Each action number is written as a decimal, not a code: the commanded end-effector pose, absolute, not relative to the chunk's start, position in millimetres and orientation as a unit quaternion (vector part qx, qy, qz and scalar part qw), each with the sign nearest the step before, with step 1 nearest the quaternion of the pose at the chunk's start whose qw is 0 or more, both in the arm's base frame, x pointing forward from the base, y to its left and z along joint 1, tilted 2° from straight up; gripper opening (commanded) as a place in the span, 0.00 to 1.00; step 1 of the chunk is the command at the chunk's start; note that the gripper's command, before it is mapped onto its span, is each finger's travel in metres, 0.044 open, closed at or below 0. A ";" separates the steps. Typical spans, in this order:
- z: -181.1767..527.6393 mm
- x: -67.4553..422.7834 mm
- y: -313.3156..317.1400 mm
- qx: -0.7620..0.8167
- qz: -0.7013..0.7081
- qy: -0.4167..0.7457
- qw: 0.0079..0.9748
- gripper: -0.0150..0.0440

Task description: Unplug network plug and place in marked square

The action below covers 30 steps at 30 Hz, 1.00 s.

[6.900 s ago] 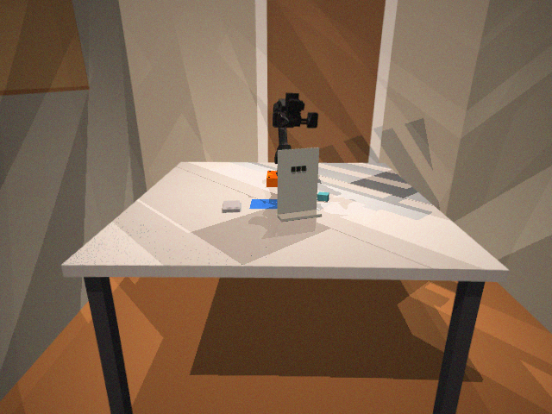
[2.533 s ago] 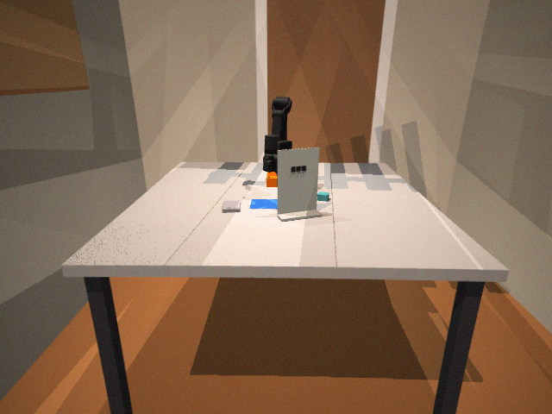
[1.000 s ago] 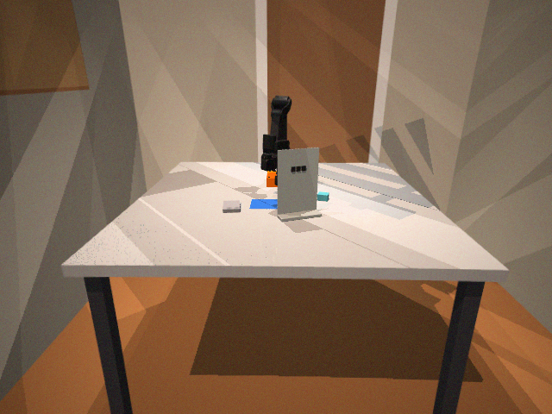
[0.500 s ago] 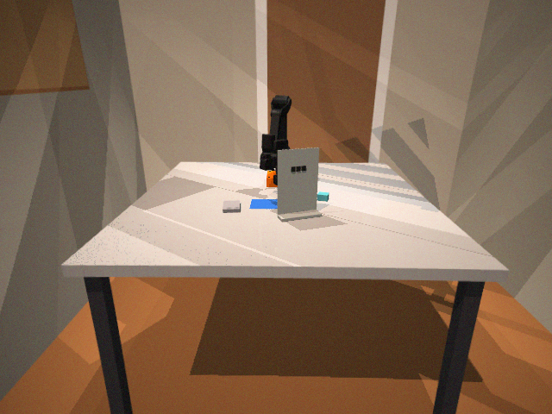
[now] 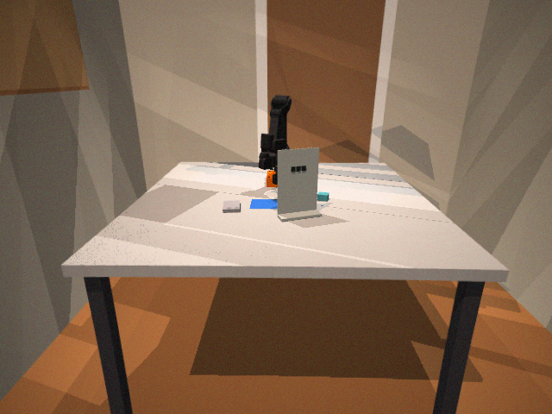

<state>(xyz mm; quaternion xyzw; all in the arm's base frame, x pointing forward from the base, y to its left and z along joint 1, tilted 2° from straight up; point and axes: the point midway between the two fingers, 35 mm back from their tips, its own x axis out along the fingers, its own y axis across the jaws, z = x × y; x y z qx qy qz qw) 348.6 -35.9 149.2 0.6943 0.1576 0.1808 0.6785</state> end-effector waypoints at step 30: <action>166.7 330.2 -42.9 0.693 0.181 0.158 0.680 0.25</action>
